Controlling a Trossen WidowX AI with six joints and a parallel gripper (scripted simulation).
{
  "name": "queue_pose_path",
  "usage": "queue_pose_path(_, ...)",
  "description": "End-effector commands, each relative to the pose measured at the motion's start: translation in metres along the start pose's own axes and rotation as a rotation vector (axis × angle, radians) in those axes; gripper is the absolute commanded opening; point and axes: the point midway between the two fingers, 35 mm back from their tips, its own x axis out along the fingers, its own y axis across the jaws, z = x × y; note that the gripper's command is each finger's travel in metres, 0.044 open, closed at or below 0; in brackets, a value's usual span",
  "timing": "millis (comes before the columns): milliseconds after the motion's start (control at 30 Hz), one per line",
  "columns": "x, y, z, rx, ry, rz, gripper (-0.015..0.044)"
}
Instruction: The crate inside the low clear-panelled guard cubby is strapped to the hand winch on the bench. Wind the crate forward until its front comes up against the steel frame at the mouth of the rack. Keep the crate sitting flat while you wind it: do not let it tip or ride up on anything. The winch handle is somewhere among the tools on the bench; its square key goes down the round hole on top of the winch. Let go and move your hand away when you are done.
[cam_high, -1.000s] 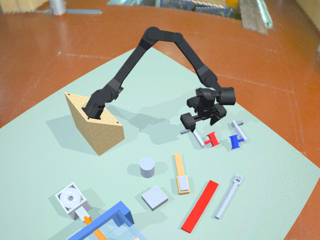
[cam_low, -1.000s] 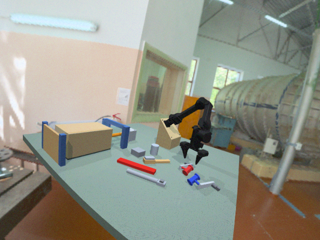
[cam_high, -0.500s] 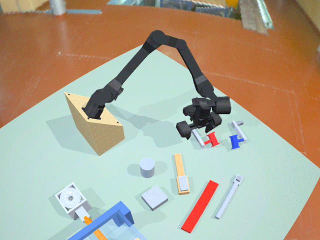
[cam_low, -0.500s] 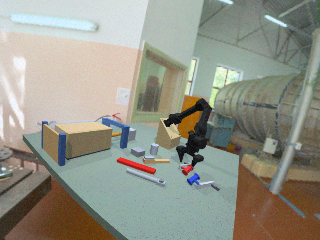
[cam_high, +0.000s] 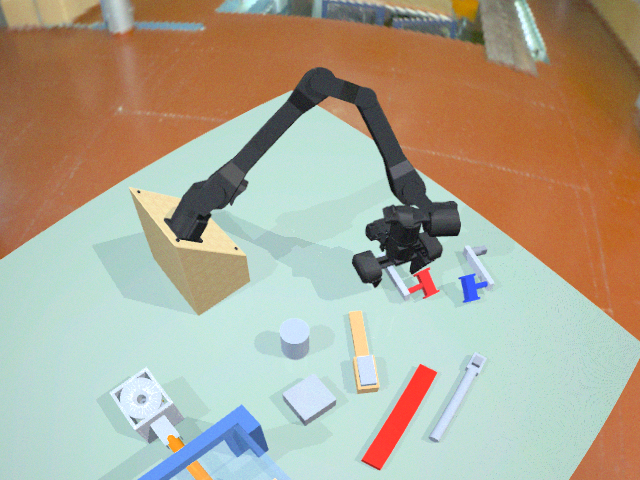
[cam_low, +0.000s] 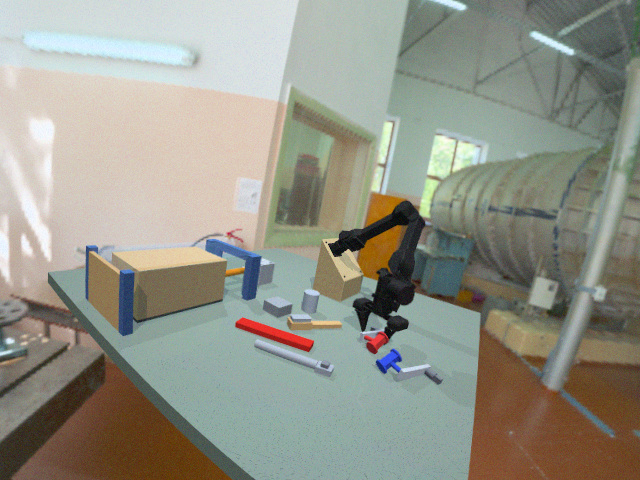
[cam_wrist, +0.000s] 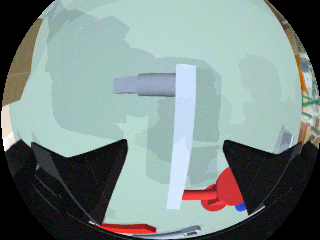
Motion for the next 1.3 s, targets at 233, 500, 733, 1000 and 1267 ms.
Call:
queue_pose_path(233,-0.0011,-0.0003,-0.0003,0.0,0.001,-0.001,0.0373)
queue_pose_path(500,-0.0011,-0.0003,-0.0003,0.0,0.001,-0.001,0.032)
queue_pose_path(733,-0.0011,-0.0003,-0.0003,0.0,0.001,-0.001,0.0273)
queue_pose_path(1000,-0.0011,-0.0003,-0.0003,0.0,0.001,-0.001,0.022)
queue_pose_path(1267,-0.0011,-0.0003,-0.0003,0.0,0.001,-0.001,0.0167)
